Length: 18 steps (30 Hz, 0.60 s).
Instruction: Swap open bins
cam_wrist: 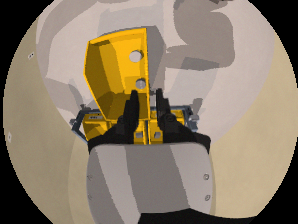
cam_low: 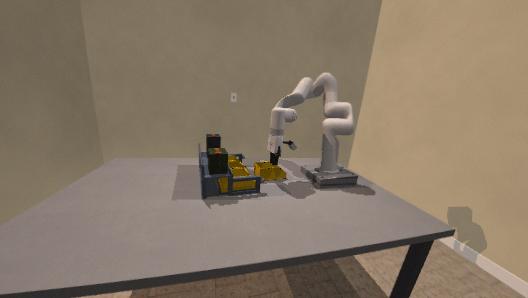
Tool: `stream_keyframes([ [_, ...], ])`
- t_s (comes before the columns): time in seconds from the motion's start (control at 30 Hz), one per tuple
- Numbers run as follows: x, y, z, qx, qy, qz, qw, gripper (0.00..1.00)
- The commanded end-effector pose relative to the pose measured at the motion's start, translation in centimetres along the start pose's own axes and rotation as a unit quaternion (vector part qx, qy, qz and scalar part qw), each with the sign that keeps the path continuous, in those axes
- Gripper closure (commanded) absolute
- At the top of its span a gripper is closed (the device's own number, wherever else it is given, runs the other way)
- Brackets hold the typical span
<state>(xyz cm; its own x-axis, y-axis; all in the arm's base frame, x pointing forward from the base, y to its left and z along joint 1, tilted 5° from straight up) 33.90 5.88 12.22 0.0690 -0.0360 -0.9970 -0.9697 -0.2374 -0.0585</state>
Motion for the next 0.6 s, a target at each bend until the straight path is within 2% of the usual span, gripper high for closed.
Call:
stream_keyframes([
  [0.0,-0.8,-0.1,0.0,0.0,0.0,-0.002,1.0,0.74],
  [0.57,-3.3,-0.1,0.0,0.0,0.0,-0.002,1.0,0.74],
])
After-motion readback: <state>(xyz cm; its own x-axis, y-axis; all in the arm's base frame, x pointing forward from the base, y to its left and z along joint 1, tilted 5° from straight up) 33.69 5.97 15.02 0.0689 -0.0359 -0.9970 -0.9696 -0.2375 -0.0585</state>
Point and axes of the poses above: the point where the finger pads meet when closed, its own x axis out along the fingers, its own z axis across the jaws, y = z × x, the point moved 4 cm from there along -x, back along the fingers, and after that the axes turned 5 degrees about x, right-handed, at the moved point
